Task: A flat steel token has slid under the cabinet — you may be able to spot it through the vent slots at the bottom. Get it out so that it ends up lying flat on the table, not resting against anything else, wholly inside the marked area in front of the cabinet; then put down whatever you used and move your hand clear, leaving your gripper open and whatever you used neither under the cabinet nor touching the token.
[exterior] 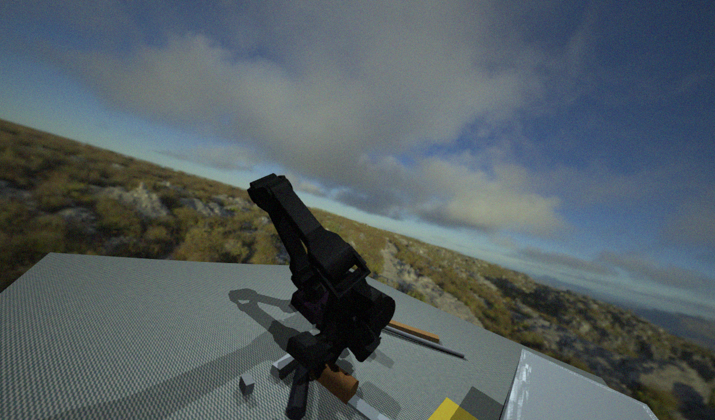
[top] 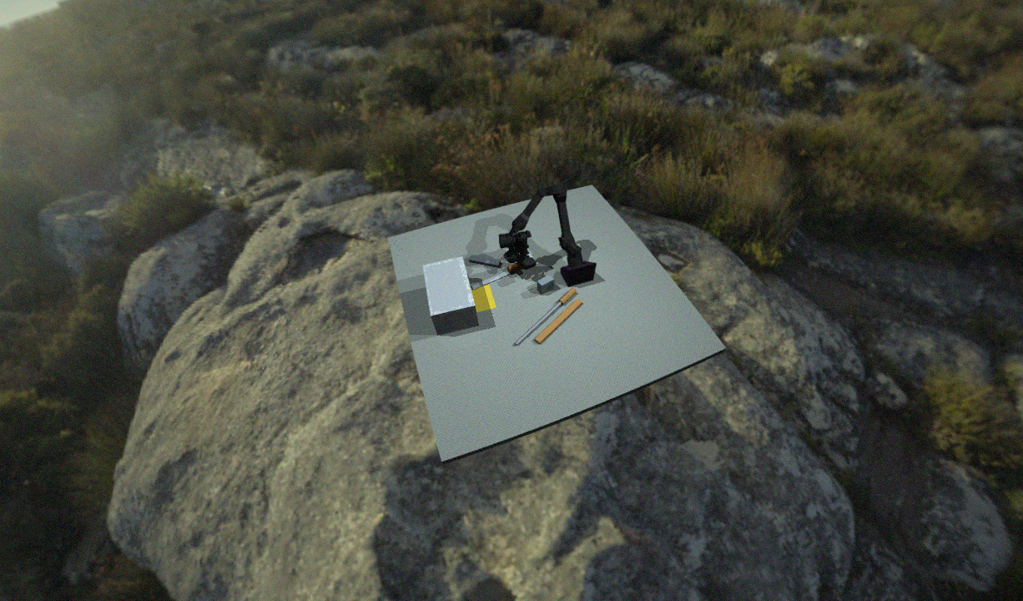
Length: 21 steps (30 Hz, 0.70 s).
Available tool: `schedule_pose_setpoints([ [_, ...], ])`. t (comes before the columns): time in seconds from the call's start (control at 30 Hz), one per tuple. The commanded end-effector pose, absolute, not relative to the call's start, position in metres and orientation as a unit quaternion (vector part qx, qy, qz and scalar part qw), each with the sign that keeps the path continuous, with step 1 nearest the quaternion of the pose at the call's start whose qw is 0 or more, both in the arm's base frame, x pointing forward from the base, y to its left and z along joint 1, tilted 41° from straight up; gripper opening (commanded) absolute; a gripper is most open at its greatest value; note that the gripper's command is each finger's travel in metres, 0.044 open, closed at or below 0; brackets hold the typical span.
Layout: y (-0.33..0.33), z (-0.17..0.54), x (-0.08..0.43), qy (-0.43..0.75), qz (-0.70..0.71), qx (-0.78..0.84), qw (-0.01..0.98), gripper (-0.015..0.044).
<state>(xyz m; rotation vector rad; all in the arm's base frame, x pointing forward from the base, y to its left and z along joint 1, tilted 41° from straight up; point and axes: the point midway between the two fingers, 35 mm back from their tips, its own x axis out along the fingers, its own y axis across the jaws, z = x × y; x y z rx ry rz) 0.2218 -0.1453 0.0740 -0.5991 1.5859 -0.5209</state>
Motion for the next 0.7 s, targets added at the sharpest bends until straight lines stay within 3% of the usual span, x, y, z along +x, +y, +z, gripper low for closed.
schedule_pose_setpoints([
  [0.0, -0.1443, 0.0737, 0.2212, 0.694, -0.227, -0.262, 0.631, 0.0000],
  [0.2, -0.1405, 0.0729, 0.2183, 0.695, -0.226, -0.263, 0.629, 0.0000],
  [0.47, -0.1430, 0.0736, 0.2199, 0.695, -0.227, -0.261, 0.631, 0.0200],
  [0.63, -0.1430, 0.0736, 0.2199, 0.695, -0.227, -0.261, 0.631, 0.0200],
  [0.67, -0.1430, 0.0735, 0.2198, 0.695, -0.228, -0.262, 0.630, 0.0226],
])
